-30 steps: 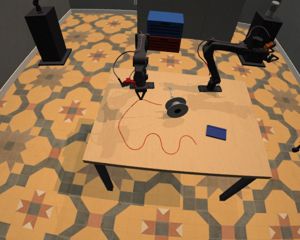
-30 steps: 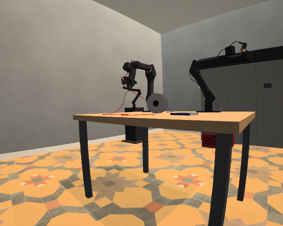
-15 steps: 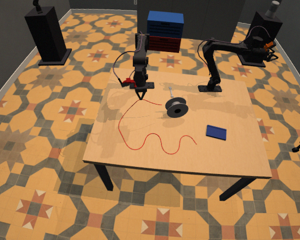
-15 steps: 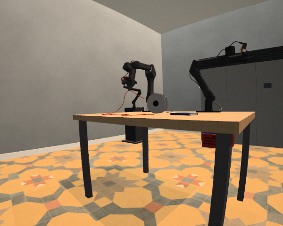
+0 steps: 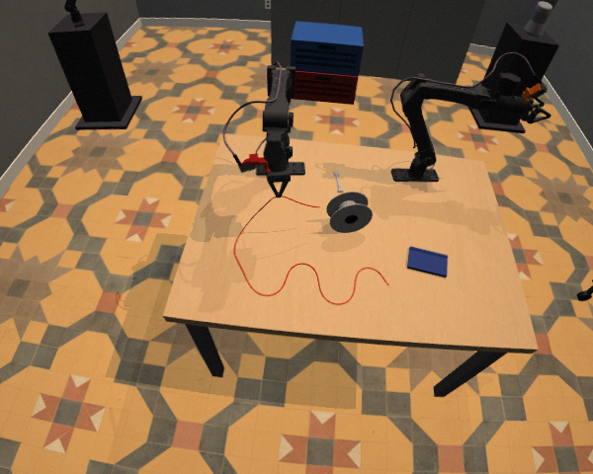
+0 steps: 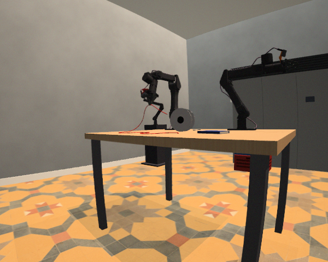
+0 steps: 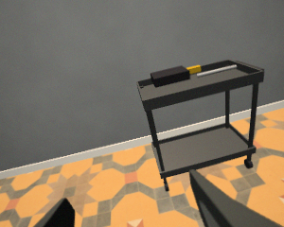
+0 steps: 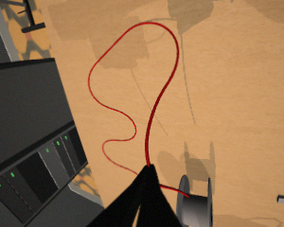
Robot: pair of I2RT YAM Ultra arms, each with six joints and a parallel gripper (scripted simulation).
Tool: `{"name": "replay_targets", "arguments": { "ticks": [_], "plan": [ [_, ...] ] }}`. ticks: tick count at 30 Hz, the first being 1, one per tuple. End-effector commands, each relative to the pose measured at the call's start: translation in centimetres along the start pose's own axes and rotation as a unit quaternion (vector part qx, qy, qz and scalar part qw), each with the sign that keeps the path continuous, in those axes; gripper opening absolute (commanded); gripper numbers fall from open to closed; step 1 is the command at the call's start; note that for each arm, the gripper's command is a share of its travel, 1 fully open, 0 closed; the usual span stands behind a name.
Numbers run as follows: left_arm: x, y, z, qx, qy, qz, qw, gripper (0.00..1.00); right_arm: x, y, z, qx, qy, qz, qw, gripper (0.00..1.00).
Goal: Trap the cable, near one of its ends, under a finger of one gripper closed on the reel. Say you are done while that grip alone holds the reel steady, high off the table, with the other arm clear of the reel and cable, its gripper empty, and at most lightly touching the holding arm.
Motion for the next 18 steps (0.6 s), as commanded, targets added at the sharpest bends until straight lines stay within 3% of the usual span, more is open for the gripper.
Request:
{"name": "replay_targets", "arguments": {
  "ticks": [1, 8, 18],
  "plan": [
    [-0.9, -0.4, -0.9, 0.021, -0.008, -0.021, 1.0, 0.75, 0.7, 1.0, -0.3, -0.007, 0.013, 0.012, 1.0, 0.0],
    [-2.5, -0.6, -0.8, 0.028, -0.017, -0.054, 0.998, 0.75, 0.7, 1.0, -0.3, -0.007, 0.013, 0.012, 1.0, 0.0],
    [-8.1, -0.6, -2.5, 0.069, -0.051, -0.17, 0.982, 0.75, 0.7, 1.0, -0.3, -0.007, 0.013, 0.012, 1.0, 0.0]
  ]
}}
Point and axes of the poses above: on each arm, the point where the finger pads meet when closed, its own y axis back along the fingers, its own x axis across the jaws, z = x × y, the point moved 9 cm from there along y, back along the fingers, and after that the axes turned 9 degrees about y, right-handed, at the moved point
